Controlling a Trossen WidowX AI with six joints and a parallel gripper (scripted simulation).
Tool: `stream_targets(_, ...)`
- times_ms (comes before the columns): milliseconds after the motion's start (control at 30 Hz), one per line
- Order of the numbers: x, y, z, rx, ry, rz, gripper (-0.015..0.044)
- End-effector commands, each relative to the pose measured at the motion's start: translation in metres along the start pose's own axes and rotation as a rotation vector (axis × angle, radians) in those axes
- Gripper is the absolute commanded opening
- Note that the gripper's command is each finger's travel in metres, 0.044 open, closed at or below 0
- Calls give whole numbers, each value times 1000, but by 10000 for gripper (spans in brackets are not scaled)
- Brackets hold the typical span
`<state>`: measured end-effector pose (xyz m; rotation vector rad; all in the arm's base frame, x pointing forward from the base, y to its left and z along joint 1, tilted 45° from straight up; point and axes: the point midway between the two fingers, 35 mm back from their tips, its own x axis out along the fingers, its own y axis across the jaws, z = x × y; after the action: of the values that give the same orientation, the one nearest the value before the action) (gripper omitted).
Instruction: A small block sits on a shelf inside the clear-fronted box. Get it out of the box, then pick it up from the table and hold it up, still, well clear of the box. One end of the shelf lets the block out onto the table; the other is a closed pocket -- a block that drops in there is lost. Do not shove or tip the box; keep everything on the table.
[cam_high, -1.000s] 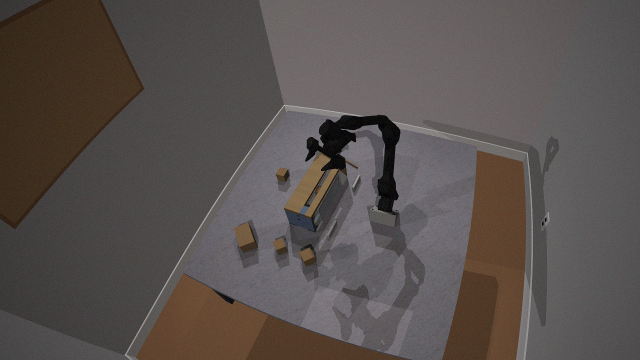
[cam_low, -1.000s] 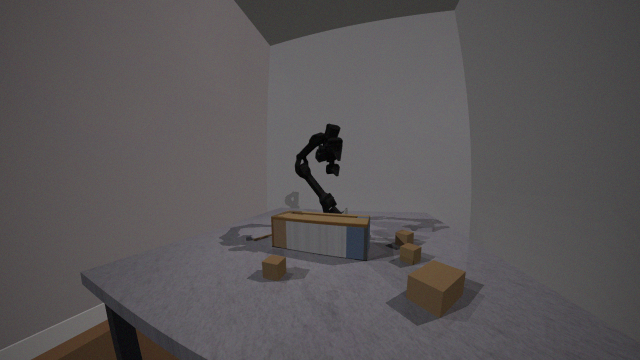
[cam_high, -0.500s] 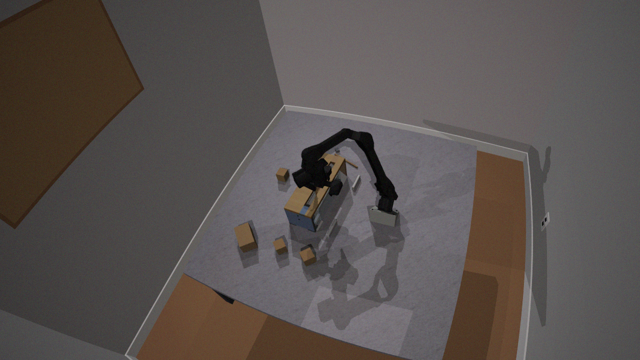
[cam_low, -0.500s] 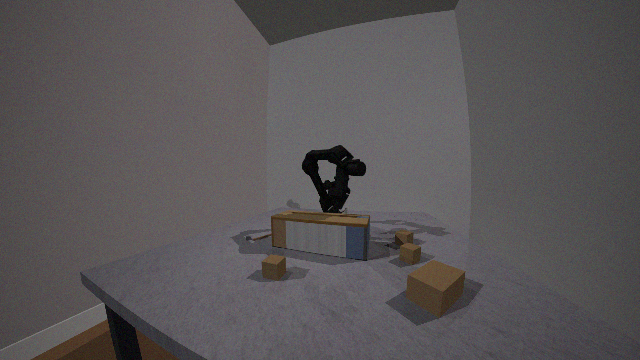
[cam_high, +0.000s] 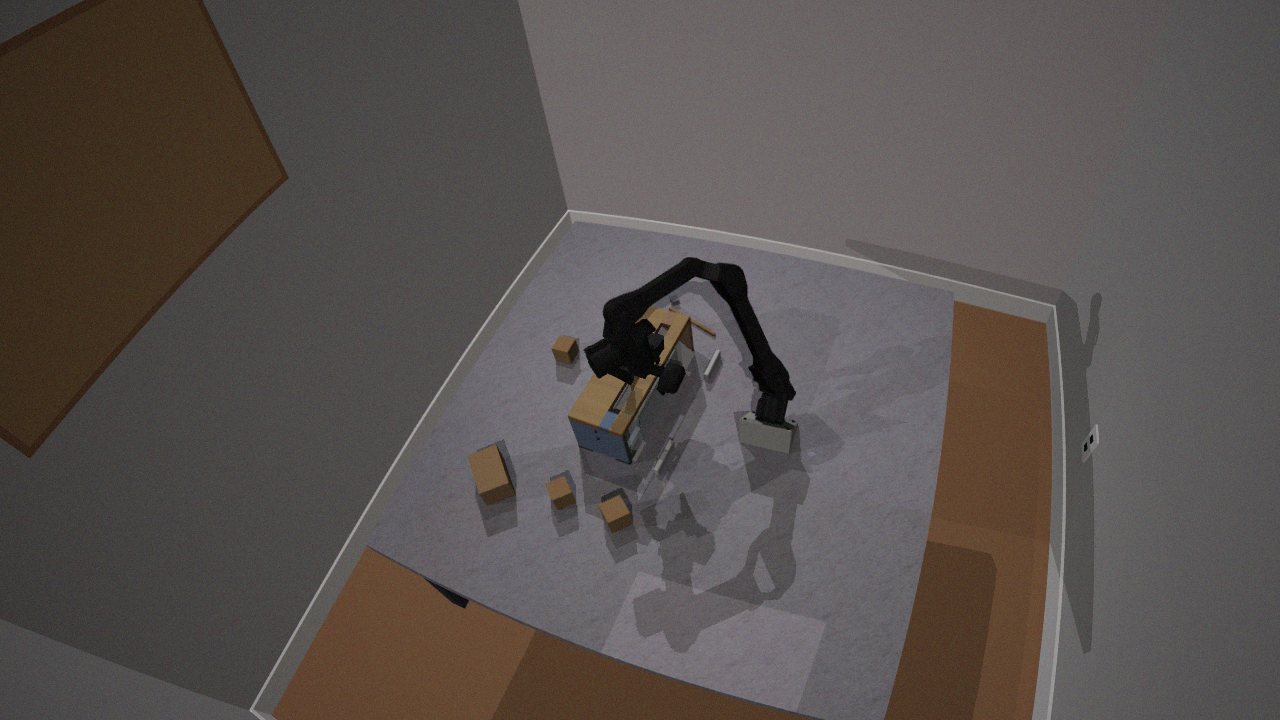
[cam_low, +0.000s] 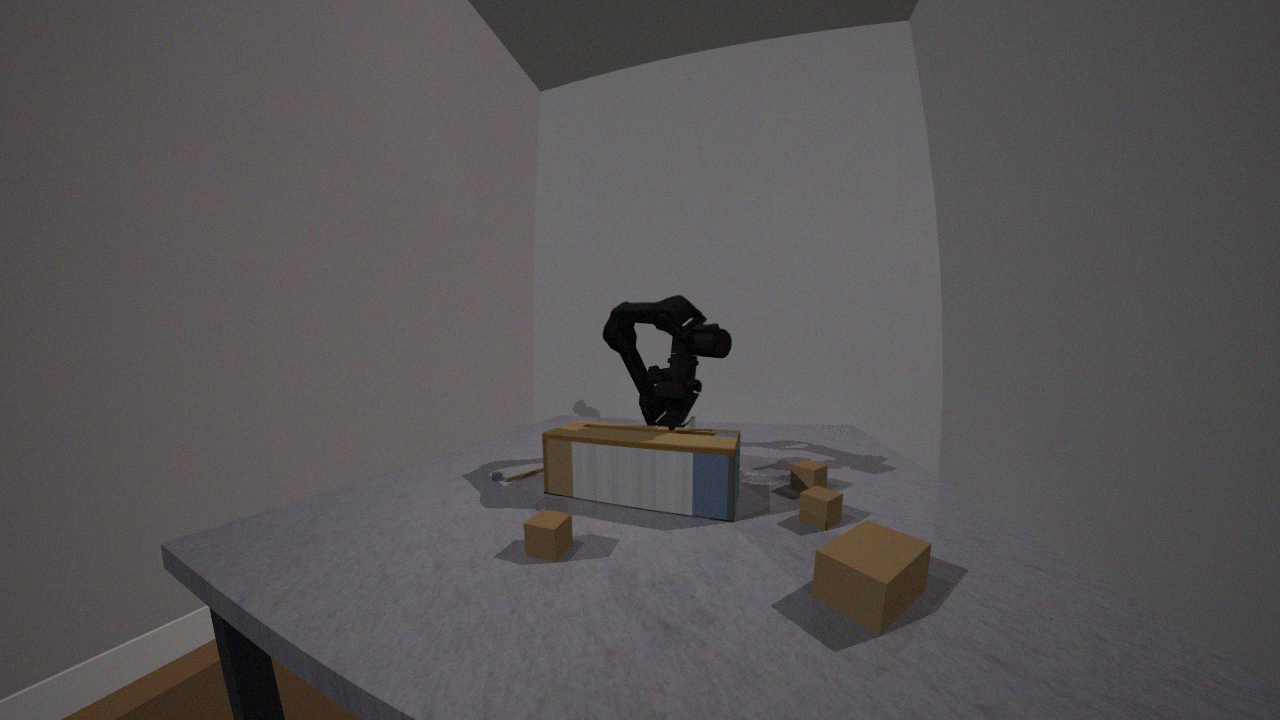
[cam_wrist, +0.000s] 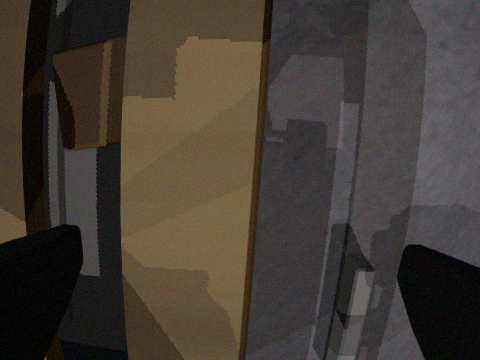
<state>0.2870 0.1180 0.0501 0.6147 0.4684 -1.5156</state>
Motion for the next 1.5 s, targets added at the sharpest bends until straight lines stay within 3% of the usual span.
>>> stream_targets(0, 7, 0, 0, -5, -4, -2, 400)
stream_targets(867, 49, -4, -2, -7, -6, -20, 400)
stream_targets(1467, 49, -4, 20, -3, -3, -21, 400)
